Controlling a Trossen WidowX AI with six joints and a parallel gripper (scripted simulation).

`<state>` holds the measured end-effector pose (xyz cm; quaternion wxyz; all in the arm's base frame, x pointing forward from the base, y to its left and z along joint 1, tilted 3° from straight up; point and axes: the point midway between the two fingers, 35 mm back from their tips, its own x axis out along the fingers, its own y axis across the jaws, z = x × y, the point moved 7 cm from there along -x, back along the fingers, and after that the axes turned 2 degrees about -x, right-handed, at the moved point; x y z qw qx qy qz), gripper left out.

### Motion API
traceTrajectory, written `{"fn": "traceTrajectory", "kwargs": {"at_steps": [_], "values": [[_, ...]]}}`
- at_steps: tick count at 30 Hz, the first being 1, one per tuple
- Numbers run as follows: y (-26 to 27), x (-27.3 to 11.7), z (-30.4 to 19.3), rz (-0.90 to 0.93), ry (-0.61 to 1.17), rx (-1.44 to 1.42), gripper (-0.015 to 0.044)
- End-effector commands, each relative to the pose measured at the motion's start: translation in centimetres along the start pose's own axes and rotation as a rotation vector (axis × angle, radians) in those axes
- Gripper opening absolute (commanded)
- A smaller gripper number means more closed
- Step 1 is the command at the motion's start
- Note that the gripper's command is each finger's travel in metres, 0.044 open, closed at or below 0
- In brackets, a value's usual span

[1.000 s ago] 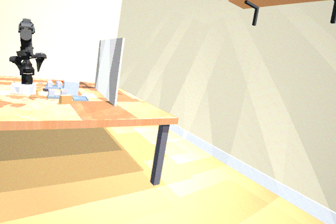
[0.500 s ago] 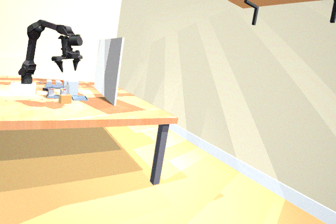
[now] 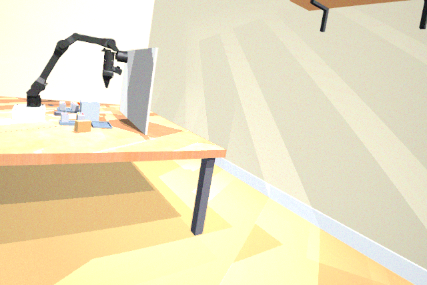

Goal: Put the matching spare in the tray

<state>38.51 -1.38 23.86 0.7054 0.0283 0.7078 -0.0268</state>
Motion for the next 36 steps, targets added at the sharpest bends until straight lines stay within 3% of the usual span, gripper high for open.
{"fn": "traceTrajectory", "kwargs": {"at_steps": [1, 22, 29, 36], "values": [[3.6, -0.1, 0.1, -0.013, 0.021, -0.128, 0.0440], [3.9, 0.0, 0.0, -0.013, 0.021, -0.145, 0.0440], [14.2, 2.1, -4.8, 0.004, 0.021, -0.795, 0.0440], [22.8, 4.9, -13.9, 0.026, 0.022, -1.545, 0.0440]]}}
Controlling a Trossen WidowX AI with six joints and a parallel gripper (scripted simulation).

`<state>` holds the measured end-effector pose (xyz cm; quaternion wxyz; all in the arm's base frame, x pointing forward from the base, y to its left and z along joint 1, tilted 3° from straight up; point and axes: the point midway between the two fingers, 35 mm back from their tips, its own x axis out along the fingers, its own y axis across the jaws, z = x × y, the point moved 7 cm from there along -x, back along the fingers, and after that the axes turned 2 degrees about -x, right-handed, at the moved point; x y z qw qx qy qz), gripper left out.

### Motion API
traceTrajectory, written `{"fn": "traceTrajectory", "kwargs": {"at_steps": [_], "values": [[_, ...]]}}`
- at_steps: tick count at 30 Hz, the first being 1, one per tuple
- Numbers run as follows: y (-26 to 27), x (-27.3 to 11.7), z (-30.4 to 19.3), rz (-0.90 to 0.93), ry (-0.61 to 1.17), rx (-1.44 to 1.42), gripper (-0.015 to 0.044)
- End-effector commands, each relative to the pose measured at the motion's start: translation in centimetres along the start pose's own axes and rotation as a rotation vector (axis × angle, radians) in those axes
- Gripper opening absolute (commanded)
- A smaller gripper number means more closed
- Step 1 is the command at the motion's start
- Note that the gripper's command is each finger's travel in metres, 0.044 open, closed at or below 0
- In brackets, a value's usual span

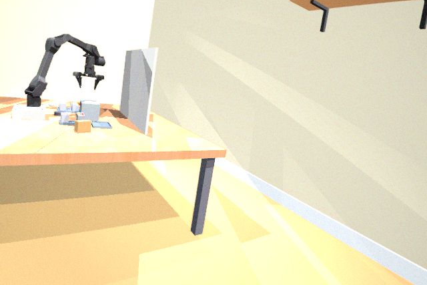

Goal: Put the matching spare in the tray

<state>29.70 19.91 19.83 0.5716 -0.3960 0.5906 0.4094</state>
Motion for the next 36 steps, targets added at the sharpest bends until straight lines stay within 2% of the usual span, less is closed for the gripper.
{"fn": "traceTrajectory", "kwargs": {"at_steps": [1, 3, 7, 12, 13, 36], "values": [[5.6, 1.3, 1.6, 0.004, -0.008, -0.363, 0.0440], [7.8, 1.9, 2.0, 0.006, -0.008, -0.503, 0.0440], [8.0, 2.0, 2.1, 0.006, -0.008, -0.520, 0.0440], [8.3, 4.7, 2.1, 0.007, -0.008, -0.520, 0.0309], [8.3, 5.4, 2.1, 0.007, -0.008, -0.520, 0.0300], [8.5, 8.4, 2.3, 0.007, -0.008, -0.520, 0.0300]]}}
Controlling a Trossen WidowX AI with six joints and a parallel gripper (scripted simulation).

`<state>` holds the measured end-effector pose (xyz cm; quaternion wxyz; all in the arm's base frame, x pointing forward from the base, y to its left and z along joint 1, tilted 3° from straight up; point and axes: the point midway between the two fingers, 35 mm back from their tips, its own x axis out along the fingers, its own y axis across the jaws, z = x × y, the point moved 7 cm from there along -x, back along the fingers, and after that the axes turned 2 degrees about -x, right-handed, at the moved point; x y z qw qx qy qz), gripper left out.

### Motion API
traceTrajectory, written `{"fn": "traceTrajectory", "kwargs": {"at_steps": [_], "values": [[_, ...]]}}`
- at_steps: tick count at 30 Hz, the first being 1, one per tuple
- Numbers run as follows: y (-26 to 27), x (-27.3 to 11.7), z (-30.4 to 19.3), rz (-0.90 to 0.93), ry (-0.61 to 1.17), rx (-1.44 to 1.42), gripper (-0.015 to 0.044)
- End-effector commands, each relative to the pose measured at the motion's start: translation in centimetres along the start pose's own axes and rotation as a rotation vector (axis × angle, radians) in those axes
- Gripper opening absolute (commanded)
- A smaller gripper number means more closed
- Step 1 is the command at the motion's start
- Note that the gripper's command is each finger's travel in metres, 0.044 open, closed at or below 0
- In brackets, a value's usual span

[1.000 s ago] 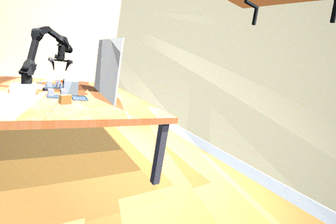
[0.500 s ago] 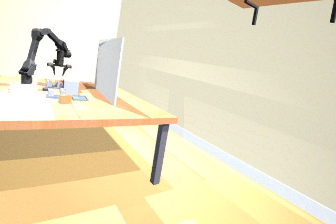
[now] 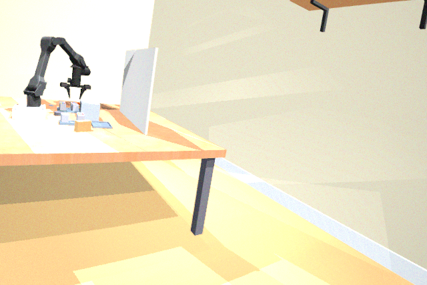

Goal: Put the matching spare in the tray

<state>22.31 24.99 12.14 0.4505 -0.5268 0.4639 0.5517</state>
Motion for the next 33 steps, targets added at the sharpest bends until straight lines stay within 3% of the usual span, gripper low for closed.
{"fn": "traceTrajectory", "kwargs": {"at_steps": [1, 33], "values": [[0.0, 0.6, 0.0, 0.000, -0.001, 0.003, 0.0300], [0.2, 5.9, -0.1, 0.000, -0.001, 0.003, 0.0300]]}}
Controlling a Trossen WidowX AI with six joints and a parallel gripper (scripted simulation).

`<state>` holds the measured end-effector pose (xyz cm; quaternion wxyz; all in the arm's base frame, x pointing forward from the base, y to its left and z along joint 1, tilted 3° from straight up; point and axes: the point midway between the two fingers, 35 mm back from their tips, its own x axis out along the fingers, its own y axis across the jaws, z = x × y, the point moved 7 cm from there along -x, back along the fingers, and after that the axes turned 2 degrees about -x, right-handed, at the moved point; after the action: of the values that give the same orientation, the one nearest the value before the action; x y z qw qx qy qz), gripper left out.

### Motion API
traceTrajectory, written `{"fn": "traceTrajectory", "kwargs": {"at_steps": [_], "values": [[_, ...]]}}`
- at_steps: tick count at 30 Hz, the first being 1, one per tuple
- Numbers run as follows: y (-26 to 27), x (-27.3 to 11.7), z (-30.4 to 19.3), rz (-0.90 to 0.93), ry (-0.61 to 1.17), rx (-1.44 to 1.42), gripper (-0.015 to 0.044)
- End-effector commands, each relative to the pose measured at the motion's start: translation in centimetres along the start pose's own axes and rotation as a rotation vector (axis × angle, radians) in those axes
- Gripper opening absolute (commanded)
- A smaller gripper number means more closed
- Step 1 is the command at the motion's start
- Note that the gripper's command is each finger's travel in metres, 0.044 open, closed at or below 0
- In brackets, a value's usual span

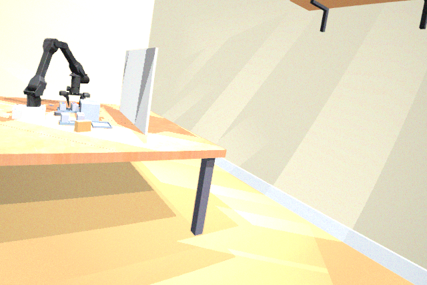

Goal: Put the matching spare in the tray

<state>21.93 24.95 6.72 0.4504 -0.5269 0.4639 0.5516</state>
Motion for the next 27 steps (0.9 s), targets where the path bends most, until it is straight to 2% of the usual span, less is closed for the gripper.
{"fn": "traceTrajectory", "kwargs": {"at_steps": [1, 4, 9, 16, 21, 27], "values": [[0.07, 0.55, -0.04, 0.000, -0.001, 0.003, 0.0300], [0.09, 0.66, -0.05, 0.000, -0.001, 0.003, 0.0300], [0.08, 0.53, -0.06, 0.002, 0.002, 0.000, 0.0169], [0.08, 0.53, -0.06, 0.002, 0.002, 0.000, 0.0122], [0.08, 0.53, -0.06, 0.002, 0.002, 0.000, 0.0000], [0.08, 0.53, -0.06, 0.002, 0.002, 0.000, 0.0000]]}}
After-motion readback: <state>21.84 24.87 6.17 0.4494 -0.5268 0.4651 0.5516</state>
